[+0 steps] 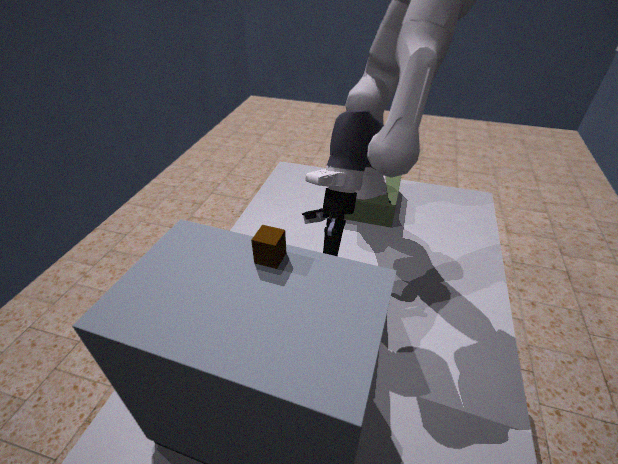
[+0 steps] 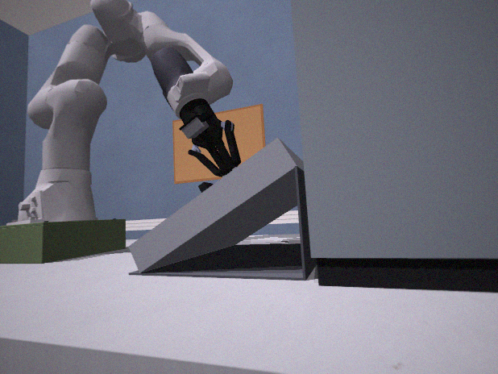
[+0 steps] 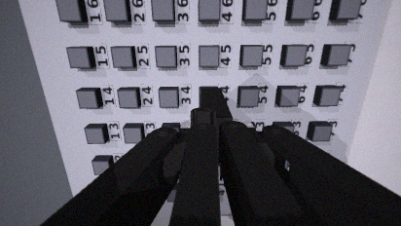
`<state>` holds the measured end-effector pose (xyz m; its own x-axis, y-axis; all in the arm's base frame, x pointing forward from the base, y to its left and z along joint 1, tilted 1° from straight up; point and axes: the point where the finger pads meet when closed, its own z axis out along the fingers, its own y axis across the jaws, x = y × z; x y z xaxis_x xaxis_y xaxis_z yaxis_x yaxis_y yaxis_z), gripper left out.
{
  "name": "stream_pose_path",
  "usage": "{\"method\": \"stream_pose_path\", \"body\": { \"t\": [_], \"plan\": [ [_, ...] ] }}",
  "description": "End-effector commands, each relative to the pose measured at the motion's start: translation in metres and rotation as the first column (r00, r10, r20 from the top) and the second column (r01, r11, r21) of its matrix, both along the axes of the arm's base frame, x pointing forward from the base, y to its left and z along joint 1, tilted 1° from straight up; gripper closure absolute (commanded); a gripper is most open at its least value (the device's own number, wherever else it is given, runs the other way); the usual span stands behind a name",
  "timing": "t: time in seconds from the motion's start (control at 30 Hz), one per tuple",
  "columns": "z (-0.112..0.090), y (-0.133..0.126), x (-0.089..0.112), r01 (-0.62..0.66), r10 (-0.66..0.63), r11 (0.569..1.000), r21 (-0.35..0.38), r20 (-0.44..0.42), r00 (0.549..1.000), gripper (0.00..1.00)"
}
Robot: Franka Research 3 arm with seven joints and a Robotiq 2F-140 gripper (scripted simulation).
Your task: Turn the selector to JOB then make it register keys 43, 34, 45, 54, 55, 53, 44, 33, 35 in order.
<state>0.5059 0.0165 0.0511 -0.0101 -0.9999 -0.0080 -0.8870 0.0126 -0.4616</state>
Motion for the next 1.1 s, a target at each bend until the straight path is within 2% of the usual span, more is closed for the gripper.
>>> {"method": "stream_pose_path", "body": {
  "t": [0.0,0.37,1.07],
  "plan": [
    [0.009,-0.003,-0.004,0.007,-0.007,1.0,-0.009,0.0,1.0,0.9],
    [0.022,-0.003,-0.009,0.007,-0.007,1.0,-0.01,0.001,1.0,0.9],
    [0.023,-0.003,-0.011,0.007,-0.007,1.0,-0.009,0.0,1.0,0.9]
  ]
}}
